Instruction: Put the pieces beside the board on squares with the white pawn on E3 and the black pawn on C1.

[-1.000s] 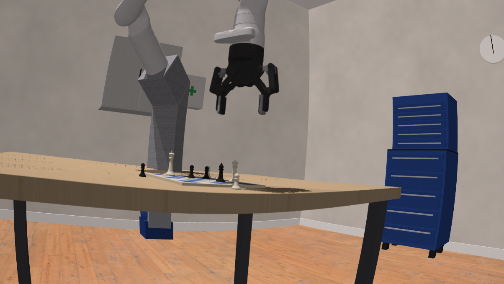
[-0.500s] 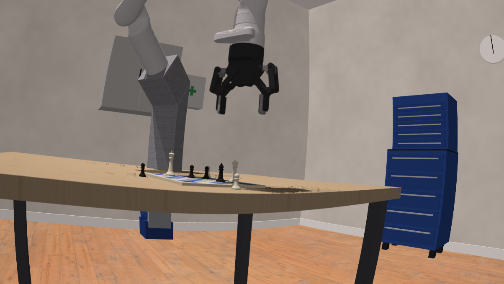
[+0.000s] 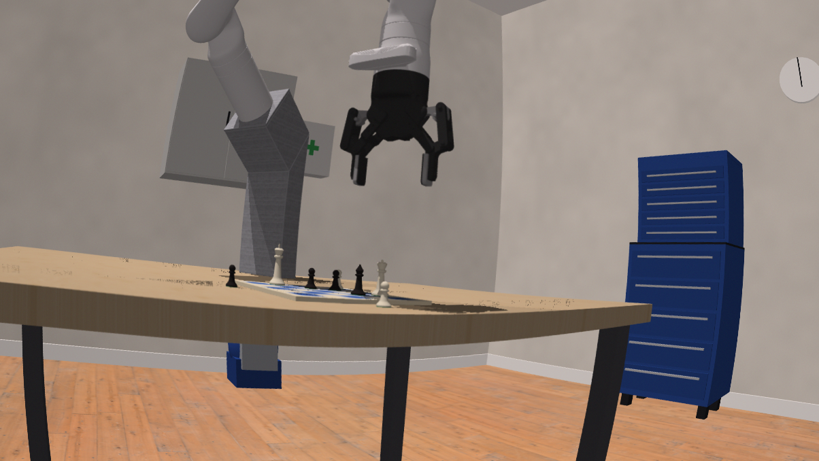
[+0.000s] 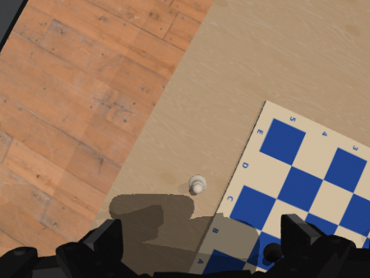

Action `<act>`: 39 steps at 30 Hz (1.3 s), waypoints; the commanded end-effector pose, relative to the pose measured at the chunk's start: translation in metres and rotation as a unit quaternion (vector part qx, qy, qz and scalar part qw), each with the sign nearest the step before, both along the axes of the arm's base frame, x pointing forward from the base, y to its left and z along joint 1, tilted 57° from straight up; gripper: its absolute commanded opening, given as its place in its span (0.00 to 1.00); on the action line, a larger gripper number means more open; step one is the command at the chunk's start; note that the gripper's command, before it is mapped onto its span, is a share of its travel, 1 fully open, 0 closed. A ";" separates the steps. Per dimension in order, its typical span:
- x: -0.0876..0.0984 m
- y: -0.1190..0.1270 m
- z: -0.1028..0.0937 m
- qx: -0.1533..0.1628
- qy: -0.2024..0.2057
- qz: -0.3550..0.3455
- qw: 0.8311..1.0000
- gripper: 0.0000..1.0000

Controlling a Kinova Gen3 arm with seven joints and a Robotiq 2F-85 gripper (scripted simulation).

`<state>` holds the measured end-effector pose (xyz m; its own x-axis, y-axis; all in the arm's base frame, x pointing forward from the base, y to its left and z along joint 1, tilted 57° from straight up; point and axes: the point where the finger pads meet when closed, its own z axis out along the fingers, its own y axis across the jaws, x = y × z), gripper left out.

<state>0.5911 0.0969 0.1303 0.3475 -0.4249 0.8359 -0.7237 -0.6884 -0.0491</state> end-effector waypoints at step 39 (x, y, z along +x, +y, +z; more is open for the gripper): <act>0.004 -0.007 -0.008 -0.188 0.188 0.169 0.949 1.00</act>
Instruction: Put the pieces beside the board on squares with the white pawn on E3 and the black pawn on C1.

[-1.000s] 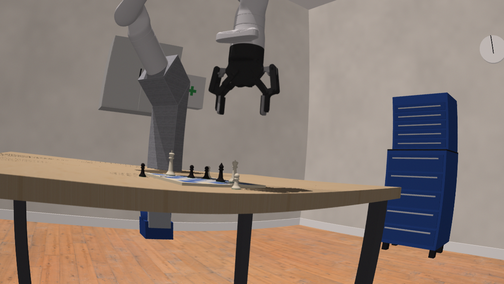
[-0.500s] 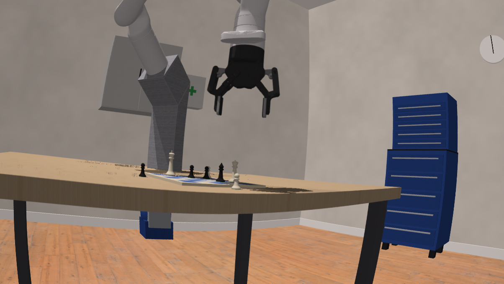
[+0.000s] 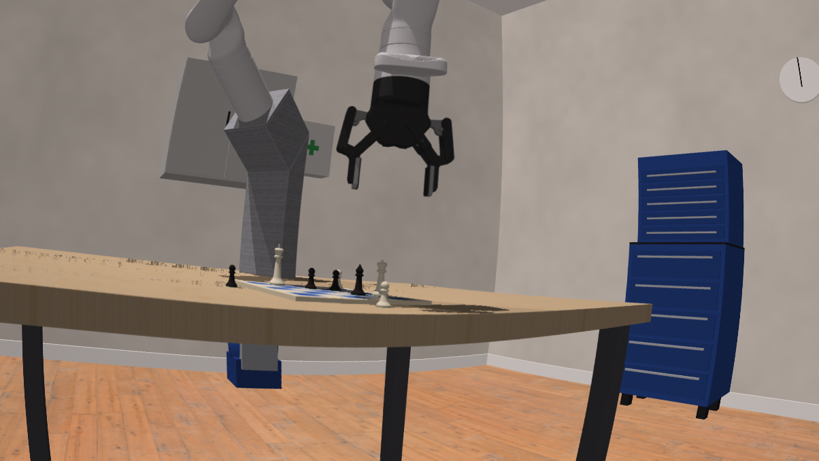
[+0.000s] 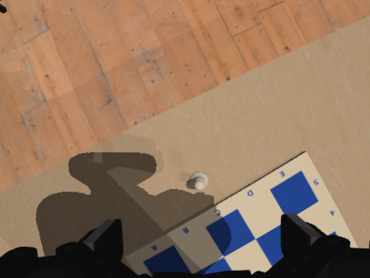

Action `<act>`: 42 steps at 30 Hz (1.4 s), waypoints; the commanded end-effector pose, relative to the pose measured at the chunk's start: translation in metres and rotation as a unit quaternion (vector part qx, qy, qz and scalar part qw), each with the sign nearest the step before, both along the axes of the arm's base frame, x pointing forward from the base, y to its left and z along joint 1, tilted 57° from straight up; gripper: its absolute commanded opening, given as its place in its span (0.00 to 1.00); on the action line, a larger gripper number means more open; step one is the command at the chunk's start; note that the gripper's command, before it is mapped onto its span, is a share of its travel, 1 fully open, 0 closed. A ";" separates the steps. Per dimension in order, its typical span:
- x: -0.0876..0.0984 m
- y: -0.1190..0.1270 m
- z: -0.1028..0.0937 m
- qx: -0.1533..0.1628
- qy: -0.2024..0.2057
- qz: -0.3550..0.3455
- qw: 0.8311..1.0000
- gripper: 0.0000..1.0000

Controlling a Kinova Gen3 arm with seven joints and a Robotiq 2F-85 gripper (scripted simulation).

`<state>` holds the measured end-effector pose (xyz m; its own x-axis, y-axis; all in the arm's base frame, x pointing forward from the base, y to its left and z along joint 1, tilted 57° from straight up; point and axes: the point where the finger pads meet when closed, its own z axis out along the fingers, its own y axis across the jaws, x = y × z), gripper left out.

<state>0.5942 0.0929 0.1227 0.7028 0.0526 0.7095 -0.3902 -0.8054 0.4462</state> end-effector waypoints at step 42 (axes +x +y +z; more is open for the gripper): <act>0.011 -0.015 -0.012 -0.367 0.370 0.337 0.784 1.00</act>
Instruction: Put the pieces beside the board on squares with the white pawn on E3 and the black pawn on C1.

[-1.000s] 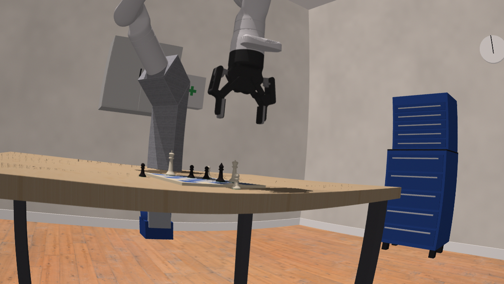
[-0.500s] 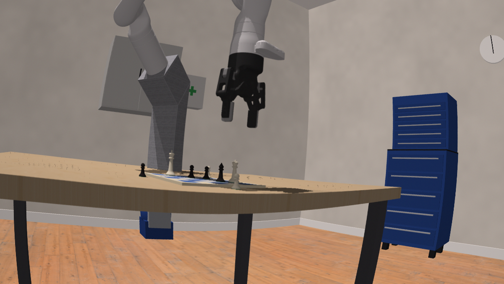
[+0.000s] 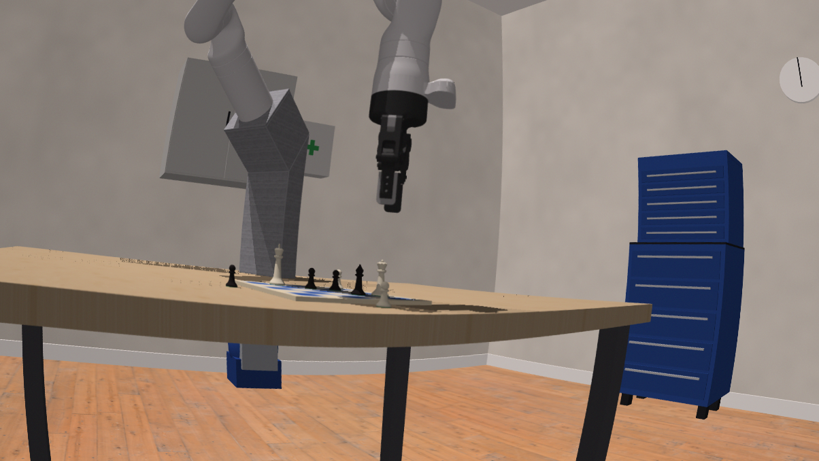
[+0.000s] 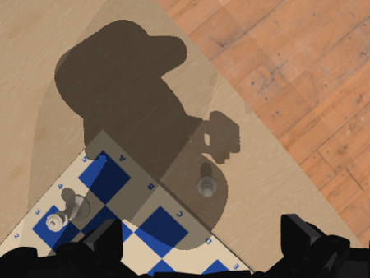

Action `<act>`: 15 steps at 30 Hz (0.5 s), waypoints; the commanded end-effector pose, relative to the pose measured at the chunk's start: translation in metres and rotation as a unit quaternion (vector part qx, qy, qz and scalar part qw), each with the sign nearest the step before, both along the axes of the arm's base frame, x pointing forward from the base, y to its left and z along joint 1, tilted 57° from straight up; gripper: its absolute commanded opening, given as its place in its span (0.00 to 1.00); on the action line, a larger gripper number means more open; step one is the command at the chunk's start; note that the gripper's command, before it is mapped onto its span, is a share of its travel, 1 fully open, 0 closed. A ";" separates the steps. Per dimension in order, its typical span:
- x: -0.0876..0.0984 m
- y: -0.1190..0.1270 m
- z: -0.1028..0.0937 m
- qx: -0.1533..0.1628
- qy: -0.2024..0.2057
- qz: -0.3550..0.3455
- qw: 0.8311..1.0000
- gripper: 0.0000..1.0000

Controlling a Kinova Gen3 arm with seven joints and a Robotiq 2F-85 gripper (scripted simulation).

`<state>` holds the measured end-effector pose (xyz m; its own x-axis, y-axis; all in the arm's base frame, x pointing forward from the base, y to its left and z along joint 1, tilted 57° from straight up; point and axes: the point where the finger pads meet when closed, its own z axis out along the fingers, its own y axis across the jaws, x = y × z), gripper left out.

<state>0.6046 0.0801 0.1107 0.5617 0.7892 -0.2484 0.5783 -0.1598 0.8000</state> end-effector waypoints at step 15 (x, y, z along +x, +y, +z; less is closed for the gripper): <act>0.005 -0.005 -0.003 -0.139 0.141 0.129 0.972 1.00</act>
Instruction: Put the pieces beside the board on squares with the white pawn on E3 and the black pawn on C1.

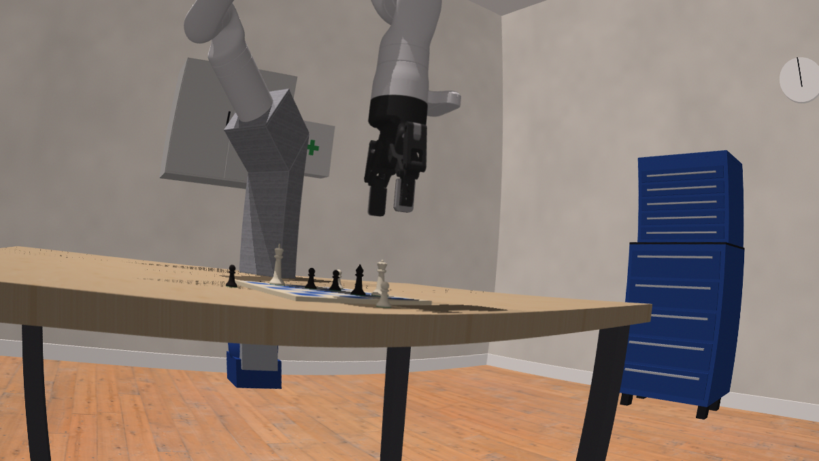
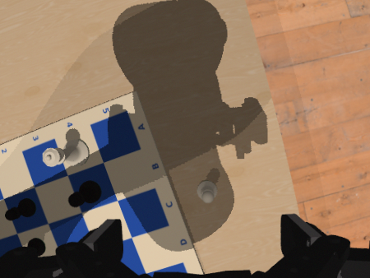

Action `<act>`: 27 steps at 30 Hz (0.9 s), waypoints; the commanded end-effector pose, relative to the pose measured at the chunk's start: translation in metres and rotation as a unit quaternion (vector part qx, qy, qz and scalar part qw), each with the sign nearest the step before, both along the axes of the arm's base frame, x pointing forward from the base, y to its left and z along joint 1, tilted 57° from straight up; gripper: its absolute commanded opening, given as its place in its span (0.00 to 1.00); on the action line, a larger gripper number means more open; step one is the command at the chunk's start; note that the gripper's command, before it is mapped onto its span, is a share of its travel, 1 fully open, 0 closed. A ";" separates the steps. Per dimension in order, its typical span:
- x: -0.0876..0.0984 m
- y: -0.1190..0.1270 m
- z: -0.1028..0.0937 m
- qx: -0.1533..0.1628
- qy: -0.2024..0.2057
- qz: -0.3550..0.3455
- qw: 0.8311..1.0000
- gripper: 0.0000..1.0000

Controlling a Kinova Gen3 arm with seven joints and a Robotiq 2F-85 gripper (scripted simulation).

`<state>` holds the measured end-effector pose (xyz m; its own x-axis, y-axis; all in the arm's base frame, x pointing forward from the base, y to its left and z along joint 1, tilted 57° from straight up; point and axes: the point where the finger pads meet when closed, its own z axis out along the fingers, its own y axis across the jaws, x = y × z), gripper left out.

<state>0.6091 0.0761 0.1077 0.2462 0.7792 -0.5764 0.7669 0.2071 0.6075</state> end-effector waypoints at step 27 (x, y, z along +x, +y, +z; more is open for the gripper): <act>0.007 -0.005 -0.002 -0.171 0.170 0.160 0.957 1.00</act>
